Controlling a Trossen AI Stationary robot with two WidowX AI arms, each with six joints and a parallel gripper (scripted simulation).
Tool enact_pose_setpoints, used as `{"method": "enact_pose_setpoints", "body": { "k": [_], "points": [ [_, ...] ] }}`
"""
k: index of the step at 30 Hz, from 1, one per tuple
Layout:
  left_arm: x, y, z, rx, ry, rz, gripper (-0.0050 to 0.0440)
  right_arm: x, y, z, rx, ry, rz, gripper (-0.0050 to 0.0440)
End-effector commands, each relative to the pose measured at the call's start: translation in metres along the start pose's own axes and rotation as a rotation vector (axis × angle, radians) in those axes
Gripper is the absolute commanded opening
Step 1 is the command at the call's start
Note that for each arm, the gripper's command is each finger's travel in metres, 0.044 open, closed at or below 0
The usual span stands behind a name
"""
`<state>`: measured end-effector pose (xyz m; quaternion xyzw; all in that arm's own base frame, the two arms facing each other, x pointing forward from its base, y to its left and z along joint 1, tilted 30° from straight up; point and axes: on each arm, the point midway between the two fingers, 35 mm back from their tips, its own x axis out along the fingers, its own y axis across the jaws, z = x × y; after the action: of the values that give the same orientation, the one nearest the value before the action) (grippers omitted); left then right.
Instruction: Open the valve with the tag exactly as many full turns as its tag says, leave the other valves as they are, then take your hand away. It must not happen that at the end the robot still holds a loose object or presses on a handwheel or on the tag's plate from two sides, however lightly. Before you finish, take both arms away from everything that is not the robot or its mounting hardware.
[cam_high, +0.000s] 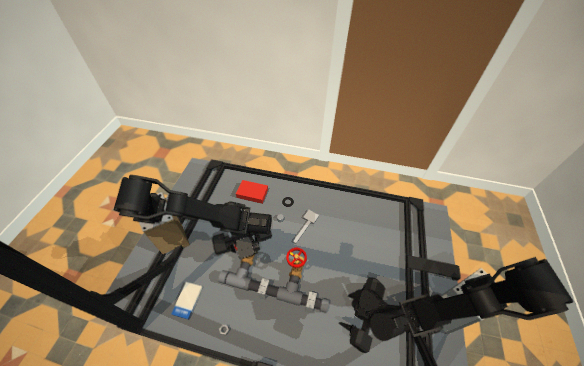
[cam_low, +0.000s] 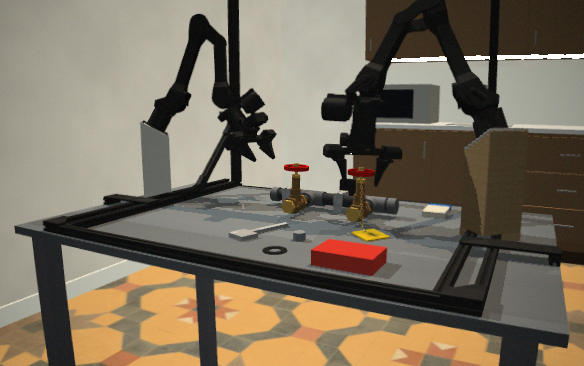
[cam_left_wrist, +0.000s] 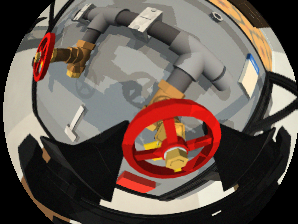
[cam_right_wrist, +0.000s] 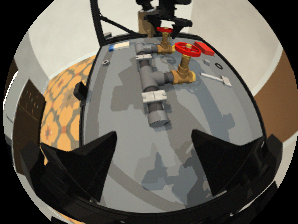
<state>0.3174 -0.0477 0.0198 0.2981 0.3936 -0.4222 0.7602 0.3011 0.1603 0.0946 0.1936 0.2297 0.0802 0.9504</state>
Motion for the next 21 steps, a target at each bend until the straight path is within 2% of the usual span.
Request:
{"method": "enact_pose_setpoints", "body": {
  "k": [1,3,7,17,21],
  "points": [
    [0.0001,-0.0003,0.0,-0.003,0.0,0.0,0.028,0.0,0.0,0.0,0.0,0.0,0.0,0.04],
    [0.0001,-0.0003,0.0,-0.003,0.0,0.0,0.0232,0.0,0.0,0.0,0.0,0.0,0.0,0.04],
    [0.0001,-0.0003,0.0,-0.003,0.0,0.0,0.0232,0.0,0.0,0.0,0.0,0.0,0.0,0.04],
    [0.0001,-0.0003,0.0,-0.003,0.0,0.0,0.0,0.0,0.0,0.0,0.0,0.0,0.0,0.04],
    [0.0001,-0.0003,0.0,-0.003,0.0,0.0,0.0,0.0,0.0,0.0,0.0,0.0,0.0,0.04]
  ]
}}
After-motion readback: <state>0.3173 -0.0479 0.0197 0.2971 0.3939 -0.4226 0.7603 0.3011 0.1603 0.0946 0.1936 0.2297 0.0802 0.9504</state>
